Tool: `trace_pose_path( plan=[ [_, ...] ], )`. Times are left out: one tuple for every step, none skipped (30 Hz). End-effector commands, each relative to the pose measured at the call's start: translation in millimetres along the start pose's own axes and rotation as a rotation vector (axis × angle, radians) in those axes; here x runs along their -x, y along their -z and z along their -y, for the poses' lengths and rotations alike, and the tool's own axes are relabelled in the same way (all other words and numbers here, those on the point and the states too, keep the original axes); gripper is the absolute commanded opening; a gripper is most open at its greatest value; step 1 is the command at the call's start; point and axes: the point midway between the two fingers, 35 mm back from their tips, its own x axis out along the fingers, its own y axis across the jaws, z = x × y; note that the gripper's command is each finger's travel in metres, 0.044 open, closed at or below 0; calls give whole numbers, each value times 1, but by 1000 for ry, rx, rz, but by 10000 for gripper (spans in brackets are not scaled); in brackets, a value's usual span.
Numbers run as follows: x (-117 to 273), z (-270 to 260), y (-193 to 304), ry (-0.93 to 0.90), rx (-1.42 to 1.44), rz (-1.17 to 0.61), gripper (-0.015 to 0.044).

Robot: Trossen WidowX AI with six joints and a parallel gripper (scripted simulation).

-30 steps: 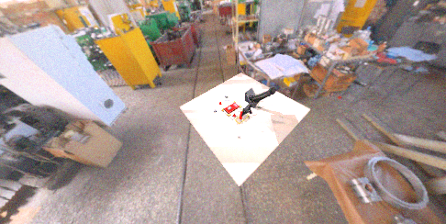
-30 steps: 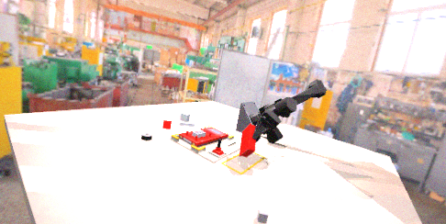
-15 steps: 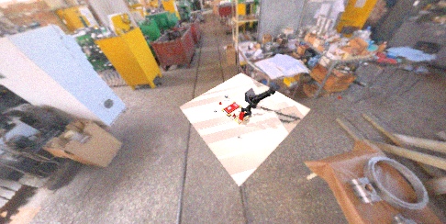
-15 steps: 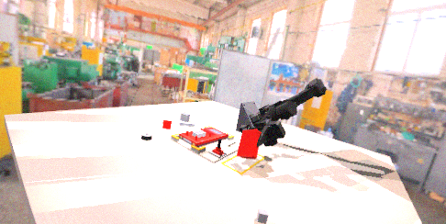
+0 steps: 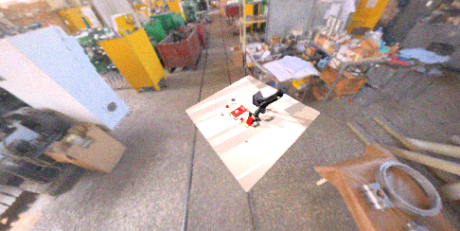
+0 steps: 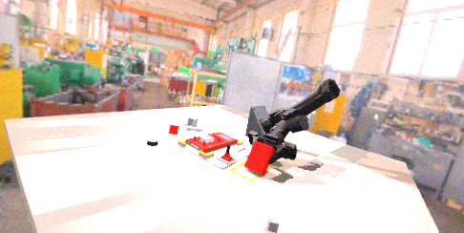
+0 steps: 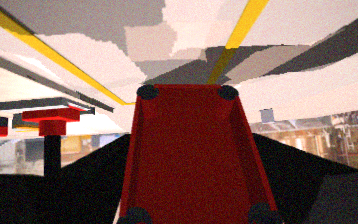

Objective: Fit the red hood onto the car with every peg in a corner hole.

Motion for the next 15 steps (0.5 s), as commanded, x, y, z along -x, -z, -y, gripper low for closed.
trace_pose_path(
  plan=[
    [1,-5,-12,-11,52,17,0],
    [0,-5,-11,-9,45,15,0],
    [0,-4,-9,-8,37,12,0],
    [0,-3,-6,-5,26,9,0],
    [0,-1,-3,-3,13,4,0],
    [0,0,-1,-1,3,1,0],
    [0,0,-1,-1,21,-10,26],
    [0,0,-1,-1,21,-10,53],
    [0,0,-1,-1,21,-10,79],
    [0,0,-1,-1,21,-10,105],
    [0,0,-1,-1,21,-10,131],
    [0,0,-1,-1,21,-10,158],
    [0,0,-1,-1,21,-10,184],
    [0,0,-1,-1,21,-10,210],
    [0,0,-1,-1,21,-10,236]
  ],
)
